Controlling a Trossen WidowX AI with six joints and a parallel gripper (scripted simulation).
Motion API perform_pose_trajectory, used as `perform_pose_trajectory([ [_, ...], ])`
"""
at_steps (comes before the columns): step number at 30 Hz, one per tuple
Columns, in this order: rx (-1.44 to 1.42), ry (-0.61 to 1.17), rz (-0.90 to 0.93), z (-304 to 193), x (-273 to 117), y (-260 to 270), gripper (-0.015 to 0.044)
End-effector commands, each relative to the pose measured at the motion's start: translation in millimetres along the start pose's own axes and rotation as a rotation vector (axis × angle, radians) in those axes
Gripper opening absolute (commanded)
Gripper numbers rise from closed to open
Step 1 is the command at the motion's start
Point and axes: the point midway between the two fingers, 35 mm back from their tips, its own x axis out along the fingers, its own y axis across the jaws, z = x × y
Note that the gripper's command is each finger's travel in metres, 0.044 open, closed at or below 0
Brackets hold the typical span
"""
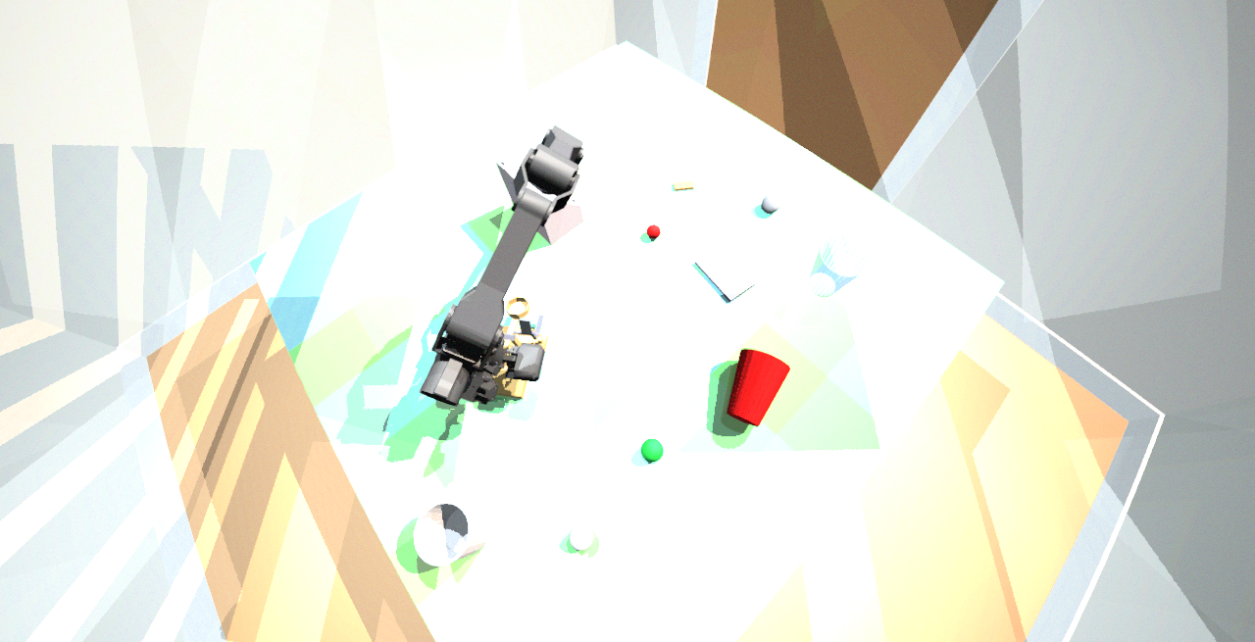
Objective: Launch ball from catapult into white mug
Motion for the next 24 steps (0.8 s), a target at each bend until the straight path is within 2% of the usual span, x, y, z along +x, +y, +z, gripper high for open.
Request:
perform_pose_trajectory([
  [1,-0.002,-0.002,0.0,0.3,-1.1,0.2,0.0315],
  [4,-0.002,-0.002,0.0,0.7,-3.8,0.2,0.0394],
  [6,-0.001,-0.003,-0.002,3.4,-25.6,0.2,0.044],
  [10,0.001,-0.005,-0.003,1.5,-90.8,-1.0,0.044],
  [12,0.002,-0.005,-0.003,-0.3,-102.0,-1.4,0.044],
  [13,0.002,-0.005,-0.003,-0.3,-102.0,-1.4,0.044],
  [14,0.007,-0.008,0.002,3.1,-82.0,-2.3,0.044],
  [21,0.006,-0.01,0.001,-2.1,-93.2,-2.5,0.044],
  [24,0.005,-0.01,0.002,-0.4,-59.0,-2.6,0.044],
])
